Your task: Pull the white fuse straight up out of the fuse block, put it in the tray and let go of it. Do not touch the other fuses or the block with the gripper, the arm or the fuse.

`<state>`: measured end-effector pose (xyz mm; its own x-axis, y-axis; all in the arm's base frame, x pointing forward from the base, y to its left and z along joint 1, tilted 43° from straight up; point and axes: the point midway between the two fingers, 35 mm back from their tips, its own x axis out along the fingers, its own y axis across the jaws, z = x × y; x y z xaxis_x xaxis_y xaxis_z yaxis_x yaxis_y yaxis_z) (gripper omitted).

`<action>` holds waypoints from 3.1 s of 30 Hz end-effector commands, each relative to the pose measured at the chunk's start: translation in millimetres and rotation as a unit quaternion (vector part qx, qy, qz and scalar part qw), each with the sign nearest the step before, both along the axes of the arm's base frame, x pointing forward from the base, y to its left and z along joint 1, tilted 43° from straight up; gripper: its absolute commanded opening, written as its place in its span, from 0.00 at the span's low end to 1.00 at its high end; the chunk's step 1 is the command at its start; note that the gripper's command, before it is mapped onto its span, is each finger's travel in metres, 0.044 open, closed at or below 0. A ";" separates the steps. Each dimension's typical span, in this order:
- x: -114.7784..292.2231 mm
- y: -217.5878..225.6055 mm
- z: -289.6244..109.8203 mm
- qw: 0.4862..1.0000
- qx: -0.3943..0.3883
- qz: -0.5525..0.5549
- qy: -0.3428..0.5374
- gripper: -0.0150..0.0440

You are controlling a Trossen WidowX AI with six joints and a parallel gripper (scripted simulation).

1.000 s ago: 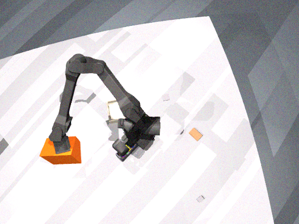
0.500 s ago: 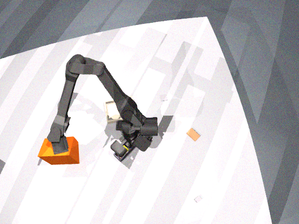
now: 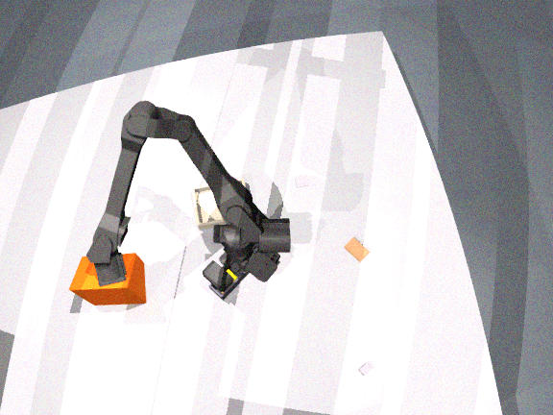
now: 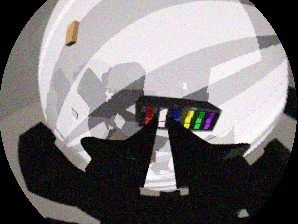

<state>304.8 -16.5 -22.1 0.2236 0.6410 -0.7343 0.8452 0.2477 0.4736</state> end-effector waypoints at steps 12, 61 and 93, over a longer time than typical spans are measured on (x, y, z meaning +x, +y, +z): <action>1.6 6.4 -7.0 1.000 0.003 -0.002 0.002 0.37; -0.8 -4.7 4.9 1.000 0.000 -0.001 0.000 0.25; -4.6 -14.7 16.3 1.000 0.001 -0.002 0.002 0.25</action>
<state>299.2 -29.0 -8.4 0.2192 0.6463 -0.7309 0.8523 0.2378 0.4659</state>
